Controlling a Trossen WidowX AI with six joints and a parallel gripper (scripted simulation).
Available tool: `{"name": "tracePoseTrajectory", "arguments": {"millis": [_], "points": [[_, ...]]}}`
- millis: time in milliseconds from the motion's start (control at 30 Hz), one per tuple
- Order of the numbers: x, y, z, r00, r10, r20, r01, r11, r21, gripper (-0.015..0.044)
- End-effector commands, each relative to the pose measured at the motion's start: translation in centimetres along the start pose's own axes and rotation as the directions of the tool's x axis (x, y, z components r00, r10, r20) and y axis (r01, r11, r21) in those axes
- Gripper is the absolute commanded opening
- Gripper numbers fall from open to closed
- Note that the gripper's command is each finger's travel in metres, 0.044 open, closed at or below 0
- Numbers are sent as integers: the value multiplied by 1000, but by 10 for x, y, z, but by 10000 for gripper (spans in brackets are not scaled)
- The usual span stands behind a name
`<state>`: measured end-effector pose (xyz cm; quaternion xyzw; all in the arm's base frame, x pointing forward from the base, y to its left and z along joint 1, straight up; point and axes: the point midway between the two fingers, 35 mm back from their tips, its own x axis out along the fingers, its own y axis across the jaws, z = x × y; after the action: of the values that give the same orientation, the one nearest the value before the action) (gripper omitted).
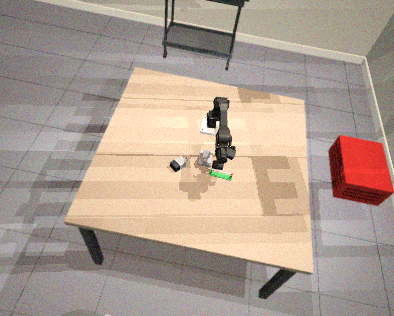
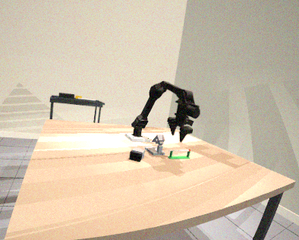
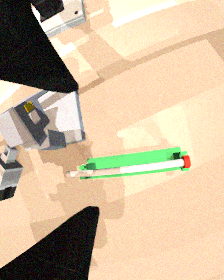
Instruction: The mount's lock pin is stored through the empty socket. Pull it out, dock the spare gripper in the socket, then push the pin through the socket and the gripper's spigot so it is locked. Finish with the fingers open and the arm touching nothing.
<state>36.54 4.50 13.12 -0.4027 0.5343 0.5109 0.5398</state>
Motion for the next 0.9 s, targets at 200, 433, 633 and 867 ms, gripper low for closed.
{"name": "tracePoseTrajectory", "arguments": {"millis": [200,433,633,867], "points": [[-28,4,3,999,-38,11,38,999,8,440],[-60,11,5,996,-83,25,83,996,19,440],[-54,-11,-53,994,-108,-8,94,827,554,440],[-52,-25,-150,988,-139,-63,73,67,995,440]]}}
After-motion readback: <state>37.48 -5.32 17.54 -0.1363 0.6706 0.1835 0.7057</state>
